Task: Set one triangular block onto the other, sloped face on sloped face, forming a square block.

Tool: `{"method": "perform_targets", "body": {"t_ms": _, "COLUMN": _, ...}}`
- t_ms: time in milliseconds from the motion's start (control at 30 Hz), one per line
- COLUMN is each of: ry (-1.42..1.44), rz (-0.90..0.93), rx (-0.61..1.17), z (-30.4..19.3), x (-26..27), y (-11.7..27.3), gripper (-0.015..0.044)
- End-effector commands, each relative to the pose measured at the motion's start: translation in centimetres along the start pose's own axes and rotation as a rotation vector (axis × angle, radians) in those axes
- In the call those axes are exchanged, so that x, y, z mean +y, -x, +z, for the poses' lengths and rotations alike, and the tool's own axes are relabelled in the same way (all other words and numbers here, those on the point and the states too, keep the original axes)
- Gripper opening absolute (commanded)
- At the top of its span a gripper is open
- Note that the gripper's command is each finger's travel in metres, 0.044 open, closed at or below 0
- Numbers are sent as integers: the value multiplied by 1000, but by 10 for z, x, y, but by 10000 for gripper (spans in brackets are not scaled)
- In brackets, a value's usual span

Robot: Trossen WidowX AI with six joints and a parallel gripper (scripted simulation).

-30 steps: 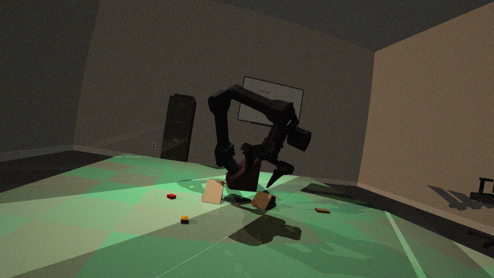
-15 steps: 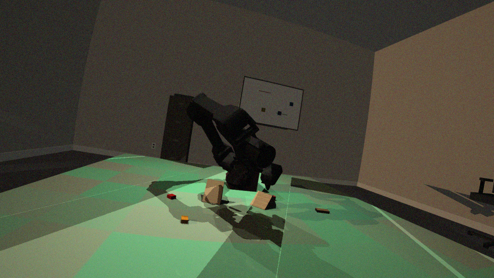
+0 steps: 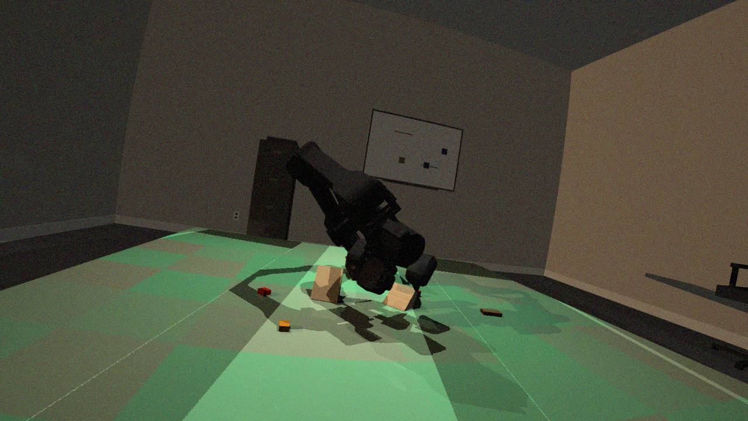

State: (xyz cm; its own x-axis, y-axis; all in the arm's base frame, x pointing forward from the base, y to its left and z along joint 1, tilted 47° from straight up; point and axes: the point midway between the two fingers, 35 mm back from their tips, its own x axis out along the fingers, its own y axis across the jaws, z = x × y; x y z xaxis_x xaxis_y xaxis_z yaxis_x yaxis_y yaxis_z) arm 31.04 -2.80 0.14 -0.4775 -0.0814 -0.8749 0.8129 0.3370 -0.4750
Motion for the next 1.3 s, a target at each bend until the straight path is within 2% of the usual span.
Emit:
{"method": "perform_targets", "body": {"t_ms": 0, "ry": 2, "rz": -1, "rx": 7, "z": -1, "x": 0, "y": -29, "gripper": 440}}
{"method": "perform_targets", "body": {"t_ms": 200, "ry": 2, "rz": -2, "rx": 8, "z": -3, "x": -4, "y": -62, "gripper": 440}}
{"method": "perform_targets", "body": {"t_ms": 633, "ry": 2, "rz": -3, "rx": 8, "z": -3, "x": -6, "y": -63, "gripper": 440}}
{"method": "perform_targets", "body": {"t_ms": 867, "ry": -1, "rz": -2, "rx": 10, "z": -3, "x": -5, "y": -62, "gripper": 256}}
{"method": "perform_targets", "body": {"t_ms": 1100, "ry": -1, "rz": -2, "rx": 10, "z": -3, "x": -5, "y": -62, "gripper": 210}}
{"method": "perform_targets", "body": {"t_ms": 1267, "ry": -1, "rz": -1, "rx": 10, "z": -5, "x": -5, "y": -60, "gripper": 78}}
